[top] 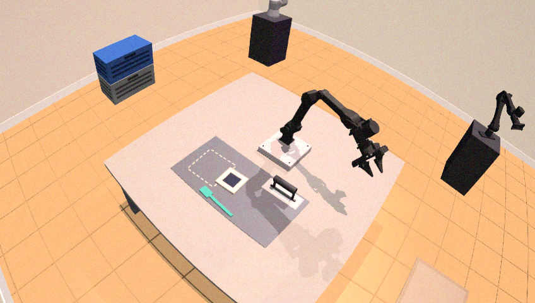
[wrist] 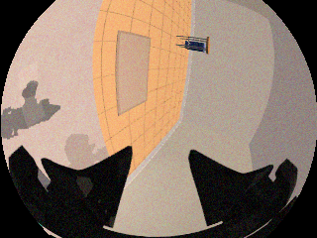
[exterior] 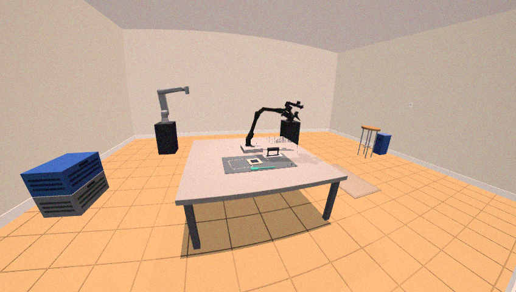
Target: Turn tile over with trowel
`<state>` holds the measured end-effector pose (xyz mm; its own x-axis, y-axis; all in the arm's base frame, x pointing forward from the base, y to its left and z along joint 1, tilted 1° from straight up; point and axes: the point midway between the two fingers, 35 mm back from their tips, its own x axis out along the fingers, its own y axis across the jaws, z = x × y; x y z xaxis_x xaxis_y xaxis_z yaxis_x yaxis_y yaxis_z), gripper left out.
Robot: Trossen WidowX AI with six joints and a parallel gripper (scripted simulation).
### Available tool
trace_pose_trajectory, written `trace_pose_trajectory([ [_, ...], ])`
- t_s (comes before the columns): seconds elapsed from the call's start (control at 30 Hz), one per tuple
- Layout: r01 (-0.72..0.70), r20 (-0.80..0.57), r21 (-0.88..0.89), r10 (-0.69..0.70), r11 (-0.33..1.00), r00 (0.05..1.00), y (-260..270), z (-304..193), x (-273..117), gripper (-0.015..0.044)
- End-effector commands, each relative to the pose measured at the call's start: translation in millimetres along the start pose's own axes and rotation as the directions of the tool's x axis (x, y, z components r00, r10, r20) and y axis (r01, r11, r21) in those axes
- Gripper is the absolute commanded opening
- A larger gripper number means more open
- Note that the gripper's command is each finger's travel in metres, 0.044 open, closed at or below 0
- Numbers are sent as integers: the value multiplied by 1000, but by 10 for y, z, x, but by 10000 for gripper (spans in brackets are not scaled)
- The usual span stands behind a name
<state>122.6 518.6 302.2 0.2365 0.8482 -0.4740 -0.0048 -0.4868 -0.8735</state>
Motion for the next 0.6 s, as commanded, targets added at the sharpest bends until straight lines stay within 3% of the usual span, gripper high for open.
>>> trace_pose_trajectory([
  [0.0,-66,-28,79,68,995,997,210,-224,20,270],
  [0.57,-311,-134,421,398,852,907,1246,-1198,-132,270],
])
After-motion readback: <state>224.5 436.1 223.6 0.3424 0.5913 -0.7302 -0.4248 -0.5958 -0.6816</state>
